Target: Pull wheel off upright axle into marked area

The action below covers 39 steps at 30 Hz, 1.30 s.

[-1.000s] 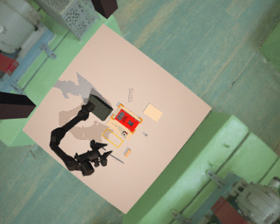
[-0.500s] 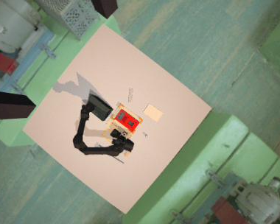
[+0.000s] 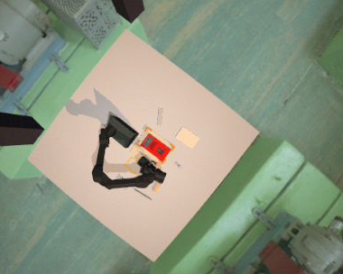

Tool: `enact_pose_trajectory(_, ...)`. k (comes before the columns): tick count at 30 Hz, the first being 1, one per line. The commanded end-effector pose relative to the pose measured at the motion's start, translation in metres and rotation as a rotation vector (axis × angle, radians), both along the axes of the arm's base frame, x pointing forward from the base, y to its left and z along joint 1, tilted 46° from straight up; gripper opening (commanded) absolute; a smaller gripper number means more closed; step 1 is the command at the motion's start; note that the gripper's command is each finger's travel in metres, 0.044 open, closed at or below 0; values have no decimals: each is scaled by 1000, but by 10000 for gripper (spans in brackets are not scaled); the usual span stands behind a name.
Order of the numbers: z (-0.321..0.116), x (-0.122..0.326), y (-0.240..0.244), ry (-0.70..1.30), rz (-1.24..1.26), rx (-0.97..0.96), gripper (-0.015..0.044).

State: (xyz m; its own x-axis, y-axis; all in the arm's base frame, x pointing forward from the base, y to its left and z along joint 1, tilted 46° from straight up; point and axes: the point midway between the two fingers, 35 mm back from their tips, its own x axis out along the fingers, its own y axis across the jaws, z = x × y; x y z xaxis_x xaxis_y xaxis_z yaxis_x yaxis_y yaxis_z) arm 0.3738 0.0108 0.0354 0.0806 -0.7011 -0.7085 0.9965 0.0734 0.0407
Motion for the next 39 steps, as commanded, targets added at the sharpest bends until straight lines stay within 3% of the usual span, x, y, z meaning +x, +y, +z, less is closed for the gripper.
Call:
enact_pose_trajectory(1, -20, -2, -23, 17, -6, -11, 300)
enact_pose_trajectory(7, -39, -4, -43, 16, -6, -15, 300)
enact_pose_trajectory(9, -36, -3, -41, 20, -19, -9, 247)
enact_pose_trajectory(21, -36, -3, -41, 20, -19, -9, 168)
enact_pose_trajectory(28, -35, -4, -39, 20, -18, -9, 0)
enact_pose_trajectory(39, -32, -4, -37, 20, -17, -9, 0)
